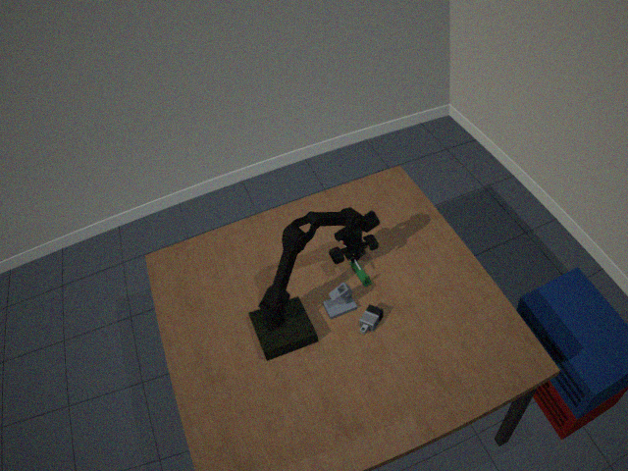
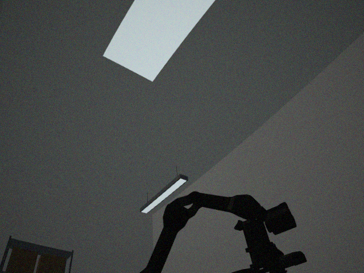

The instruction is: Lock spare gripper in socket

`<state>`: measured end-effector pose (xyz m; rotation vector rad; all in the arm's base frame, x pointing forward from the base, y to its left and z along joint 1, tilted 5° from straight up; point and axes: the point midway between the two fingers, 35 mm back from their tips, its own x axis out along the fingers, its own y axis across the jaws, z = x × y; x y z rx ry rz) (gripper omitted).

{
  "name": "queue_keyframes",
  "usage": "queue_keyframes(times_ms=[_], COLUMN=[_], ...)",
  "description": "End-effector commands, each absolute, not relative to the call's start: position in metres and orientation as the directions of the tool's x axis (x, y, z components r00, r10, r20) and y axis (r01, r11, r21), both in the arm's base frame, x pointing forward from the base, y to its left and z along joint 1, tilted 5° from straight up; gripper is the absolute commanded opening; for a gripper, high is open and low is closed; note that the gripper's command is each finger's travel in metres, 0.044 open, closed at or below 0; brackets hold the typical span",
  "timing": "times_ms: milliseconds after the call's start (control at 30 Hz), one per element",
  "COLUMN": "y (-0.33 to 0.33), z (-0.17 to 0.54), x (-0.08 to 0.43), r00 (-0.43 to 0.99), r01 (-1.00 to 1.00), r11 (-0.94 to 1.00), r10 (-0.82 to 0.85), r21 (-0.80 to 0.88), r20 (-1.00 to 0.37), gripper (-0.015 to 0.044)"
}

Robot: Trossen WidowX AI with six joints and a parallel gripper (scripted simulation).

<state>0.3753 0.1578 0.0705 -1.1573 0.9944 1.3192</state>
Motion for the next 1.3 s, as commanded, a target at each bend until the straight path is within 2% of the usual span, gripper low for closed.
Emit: queue_keyframes(times_ms=[0,667,1267], y=[0.157,0.101,0.102], z=[0.070,0.084,0.061], x=[0.375,0.389,0.391], r00=[0.040,0.041,0.047], r01=[-0.995,-0.994,-0.994], r11=[-0.084,-0.091,-0.091], r10=[0.185,0.179,0.175], r21=[-0.056,-0.058,-0.064], r20=[-0.982,-0.983,-0.983], gripper=[0.0000,0.0000,0.0000])
